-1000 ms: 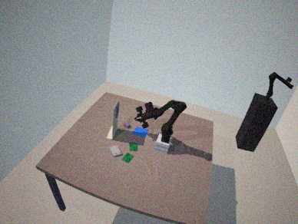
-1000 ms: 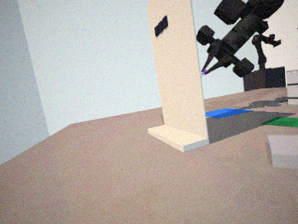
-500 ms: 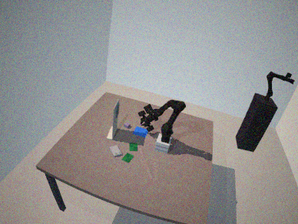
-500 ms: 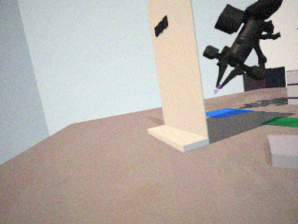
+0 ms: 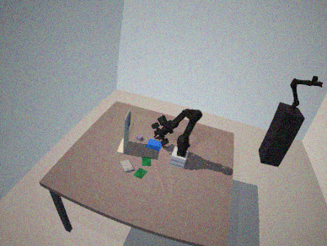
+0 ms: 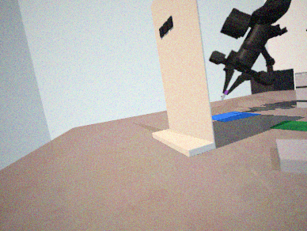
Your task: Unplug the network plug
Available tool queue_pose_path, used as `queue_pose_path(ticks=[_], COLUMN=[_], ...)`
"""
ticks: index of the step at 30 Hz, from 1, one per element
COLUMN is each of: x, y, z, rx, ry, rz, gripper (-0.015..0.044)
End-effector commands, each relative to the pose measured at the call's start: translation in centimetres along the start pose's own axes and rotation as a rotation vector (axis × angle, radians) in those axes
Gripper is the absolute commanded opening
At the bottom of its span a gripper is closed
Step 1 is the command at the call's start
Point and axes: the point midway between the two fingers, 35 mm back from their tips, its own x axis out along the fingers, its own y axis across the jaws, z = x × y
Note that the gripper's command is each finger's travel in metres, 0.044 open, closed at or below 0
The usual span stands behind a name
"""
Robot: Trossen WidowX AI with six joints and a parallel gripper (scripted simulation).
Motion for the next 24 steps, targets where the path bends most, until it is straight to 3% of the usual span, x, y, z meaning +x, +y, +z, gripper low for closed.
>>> queue_pose_path(ticks=[1,24], x=[0.4,2.0], y=[-0.2,-1.3], z=[0.1,0.1], rx=[-0.004,-0.004], ry=[-0.005,-0.005], rz=[0.000,-0.001], gripper=[0.0000,0.0000])
